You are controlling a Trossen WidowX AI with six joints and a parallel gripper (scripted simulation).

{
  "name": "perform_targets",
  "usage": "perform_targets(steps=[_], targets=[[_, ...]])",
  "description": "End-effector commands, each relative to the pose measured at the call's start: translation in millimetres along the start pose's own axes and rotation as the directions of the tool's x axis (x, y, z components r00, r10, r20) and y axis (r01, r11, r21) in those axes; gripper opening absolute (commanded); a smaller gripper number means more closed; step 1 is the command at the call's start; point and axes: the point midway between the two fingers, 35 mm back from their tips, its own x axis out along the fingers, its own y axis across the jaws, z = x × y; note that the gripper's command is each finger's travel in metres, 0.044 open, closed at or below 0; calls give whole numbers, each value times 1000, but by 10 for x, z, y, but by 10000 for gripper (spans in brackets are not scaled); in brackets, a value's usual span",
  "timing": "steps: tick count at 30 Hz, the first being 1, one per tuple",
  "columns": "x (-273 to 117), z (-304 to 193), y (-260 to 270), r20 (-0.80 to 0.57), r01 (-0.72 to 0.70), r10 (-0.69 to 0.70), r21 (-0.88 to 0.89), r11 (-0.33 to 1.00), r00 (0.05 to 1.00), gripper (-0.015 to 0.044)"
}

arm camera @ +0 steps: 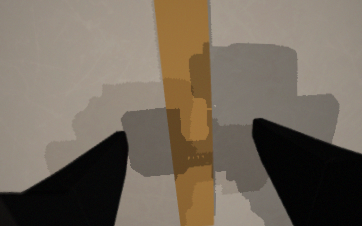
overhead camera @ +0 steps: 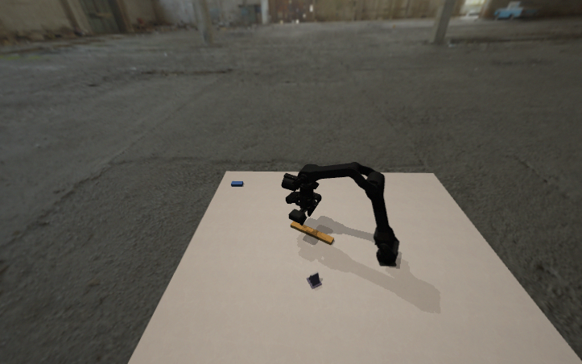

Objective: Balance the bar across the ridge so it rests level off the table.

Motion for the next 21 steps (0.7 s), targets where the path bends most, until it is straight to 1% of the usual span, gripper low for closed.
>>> perform_targets(steps=[1, 3, 11, 21], targets=[[256, -24, -26, -17, 8, -8, -5, 1000, 1000, 315], [352, -32, -27, -17, 8, -8, -5, 1000, 1000, 315], [389, -32, -27, -17, 8, -8, -5, 1000, 1000, 315], [548, -34, -29, -17, 8, -8, -5, 1000, 1000, 315]])
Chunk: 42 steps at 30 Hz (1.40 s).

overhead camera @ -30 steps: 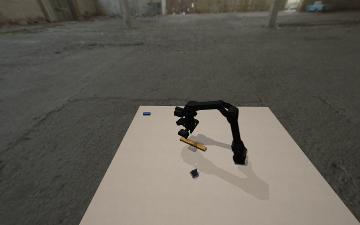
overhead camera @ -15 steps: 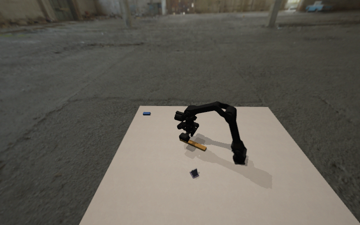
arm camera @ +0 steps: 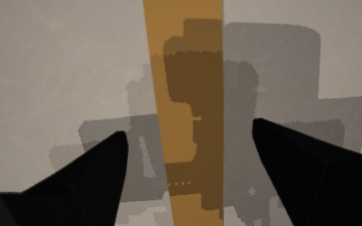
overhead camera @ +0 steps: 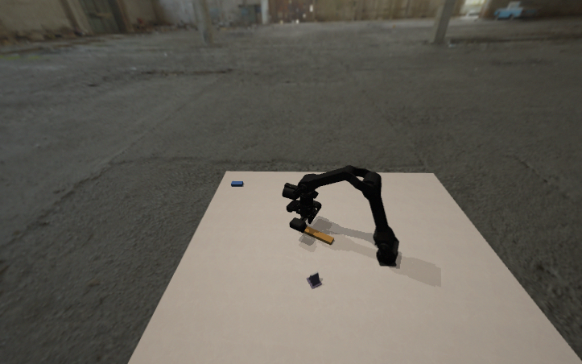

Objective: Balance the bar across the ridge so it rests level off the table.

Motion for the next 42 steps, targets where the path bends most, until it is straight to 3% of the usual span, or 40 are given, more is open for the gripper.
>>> perform_targets(steps=[1, 19, 26, 33, 36, 42], targets=[[89, -5, -11, -4, 6, -6, -6, 1000, 1000, 315], [146, -8, -12, -4, 6, -6, -6, 1000, 1000, 315], [141, -11, -2, -5, 1, -1, 0, 1000, 1000, 131], [141, -11, -2, -5, 1, -1, 0, 1000, 1000, 85], [103, -3, -1, -5, 1, -1, 0, 1000, 1000, 6], [-49, 20, 0, -4, 2, -2, -1, 1000, 1000, 0]])
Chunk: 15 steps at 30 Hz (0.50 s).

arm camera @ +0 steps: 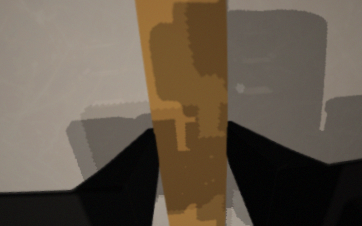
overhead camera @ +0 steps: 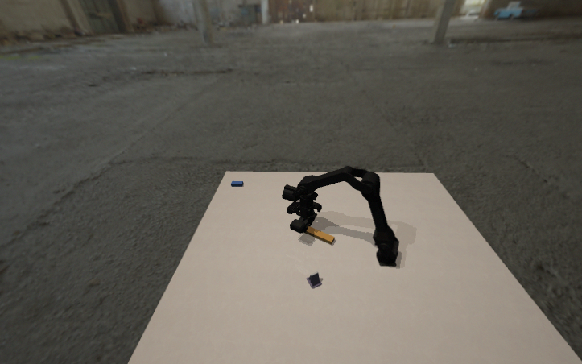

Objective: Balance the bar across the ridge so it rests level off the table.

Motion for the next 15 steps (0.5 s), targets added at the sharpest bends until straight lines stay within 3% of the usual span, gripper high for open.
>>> perform_targets(steps=[1, 15], targets=[[-154, 46, 3, 18, -1, 1, -1, 1000, 1000, 0], [-517, 54, 3, 18, 1, -1, -4, 1000, 1000, 0]])
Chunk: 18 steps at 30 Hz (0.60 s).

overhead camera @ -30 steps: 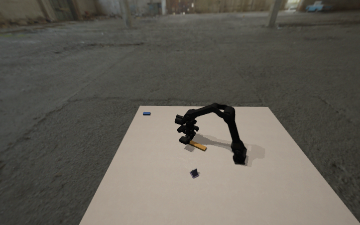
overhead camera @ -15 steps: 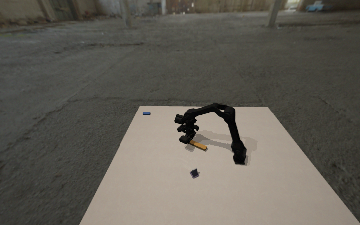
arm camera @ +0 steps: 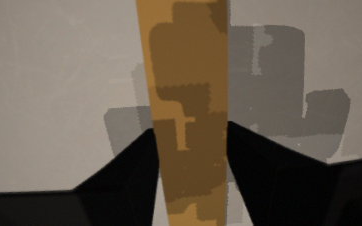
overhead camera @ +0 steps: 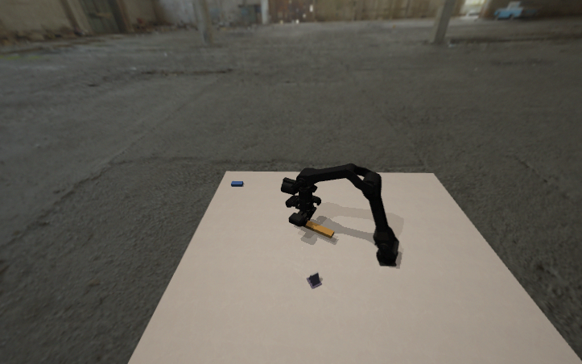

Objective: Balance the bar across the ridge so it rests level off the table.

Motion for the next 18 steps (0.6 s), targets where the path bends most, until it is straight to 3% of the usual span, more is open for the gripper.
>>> perform_targets(steps=[1, 18], targets=[[-180, 19, -3, 20, 1, -1, -4, 1000, 1000, 0], [-584, -32, -10, 20, 3, -3, -6, 1000, 1000, 0]])
